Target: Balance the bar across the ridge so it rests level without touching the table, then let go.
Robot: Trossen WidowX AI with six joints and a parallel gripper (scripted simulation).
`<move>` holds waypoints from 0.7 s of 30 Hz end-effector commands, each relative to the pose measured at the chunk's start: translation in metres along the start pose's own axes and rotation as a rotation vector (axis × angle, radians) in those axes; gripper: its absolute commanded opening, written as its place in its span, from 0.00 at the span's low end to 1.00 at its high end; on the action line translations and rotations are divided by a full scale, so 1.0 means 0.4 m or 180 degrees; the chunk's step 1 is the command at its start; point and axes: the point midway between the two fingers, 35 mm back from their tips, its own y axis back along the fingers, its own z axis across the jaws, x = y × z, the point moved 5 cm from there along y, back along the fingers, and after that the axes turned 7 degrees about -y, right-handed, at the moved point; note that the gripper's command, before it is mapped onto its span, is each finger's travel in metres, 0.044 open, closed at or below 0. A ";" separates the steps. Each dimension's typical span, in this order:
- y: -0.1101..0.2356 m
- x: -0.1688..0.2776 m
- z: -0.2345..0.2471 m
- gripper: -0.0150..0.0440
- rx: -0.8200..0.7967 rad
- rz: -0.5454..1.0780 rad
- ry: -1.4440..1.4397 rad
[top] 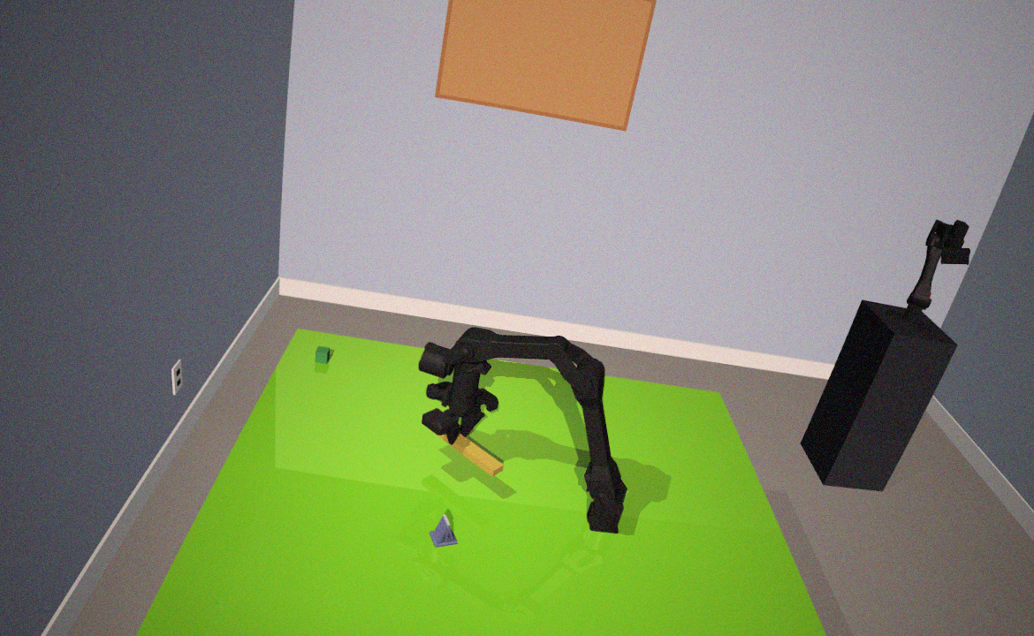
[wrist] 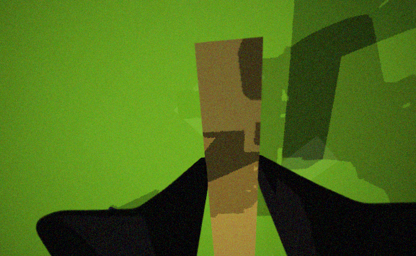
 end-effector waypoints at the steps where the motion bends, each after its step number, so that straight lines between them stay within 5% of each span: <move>1: 0.034 0.002 -0.001 0.25 -0.0026 -0.0020 0.0012; 21: 0.071 0.060 0.091 0.25 -0.0035 -0.0018 0.0759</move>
